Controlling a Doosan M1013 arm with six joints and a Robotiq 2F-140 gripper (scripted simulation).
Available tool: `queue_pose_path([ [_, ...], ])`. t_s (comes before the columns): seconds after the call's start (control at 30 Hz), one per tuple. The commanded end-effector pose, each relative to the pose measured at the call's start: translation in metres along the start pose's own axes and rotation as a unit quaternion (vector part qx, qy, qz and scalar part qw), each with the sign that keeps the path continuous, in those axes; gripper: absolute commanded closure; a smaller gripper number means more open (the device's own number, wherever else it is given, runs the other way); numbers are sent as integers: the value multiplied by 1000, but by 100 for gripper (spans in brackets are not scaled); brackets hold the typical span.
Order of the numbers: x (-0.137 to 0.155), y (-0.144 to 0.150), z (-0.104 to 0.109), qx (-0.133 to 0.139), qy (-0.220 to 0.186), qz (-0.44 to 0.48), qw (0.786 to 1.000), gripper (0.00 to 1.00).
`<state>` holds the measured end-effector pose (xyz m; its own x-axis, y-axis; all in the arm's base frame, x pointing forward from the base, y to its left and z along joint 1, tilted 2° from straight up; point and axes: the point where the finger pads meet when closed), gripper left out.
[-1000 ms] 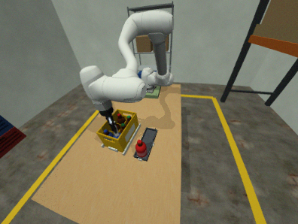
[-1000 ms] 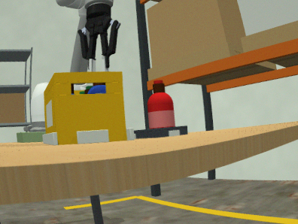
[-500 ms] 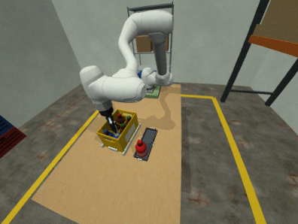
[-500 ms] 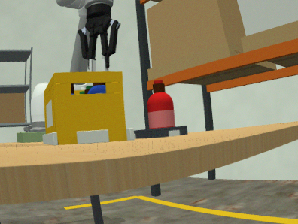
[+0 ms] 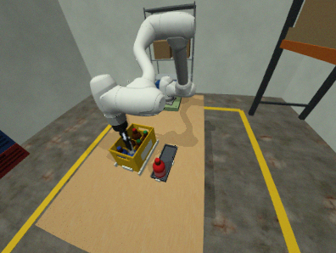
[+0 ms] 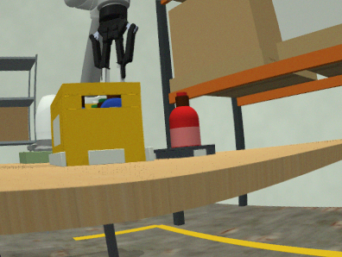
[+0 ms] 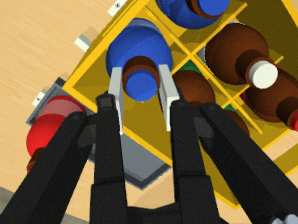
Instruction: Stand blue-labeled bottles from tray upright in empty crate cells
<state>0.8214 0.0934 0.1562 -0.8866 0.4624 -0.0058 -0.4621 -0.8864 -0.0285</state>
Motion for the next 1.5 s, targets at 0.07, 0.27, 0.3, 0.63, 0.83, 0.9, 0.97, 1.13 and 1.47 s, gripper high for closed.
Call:
queue_pose_path([
  [0.07,0,0,-1,0,0,0,1000,100],
  [0.27,0,0,-3,0,0,0,1000,100],
  [0.3,0,0,-4,0,0,0,1000,100],
  [0.63,0,0,-7,0,0,0,1000,100],
  [0.83,0,0,-10,0,0,0,1000,100],
  [0.9,0,0,-11,0,0,0,1000,100],
  [0.97,0,0,-12,0,0,0,1000,100],
  [1.13,0,0,-13,0,0,0,1000,100],
  [1.47,0,0,-17,0,0,0,1000,100],
])
Point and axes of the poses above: the point where the finger pads meet when closed, its own z axis back along the fingers, its own y axis across the jaws, x = y × z, and after that the axes turned 15 degrees about z, right-handed
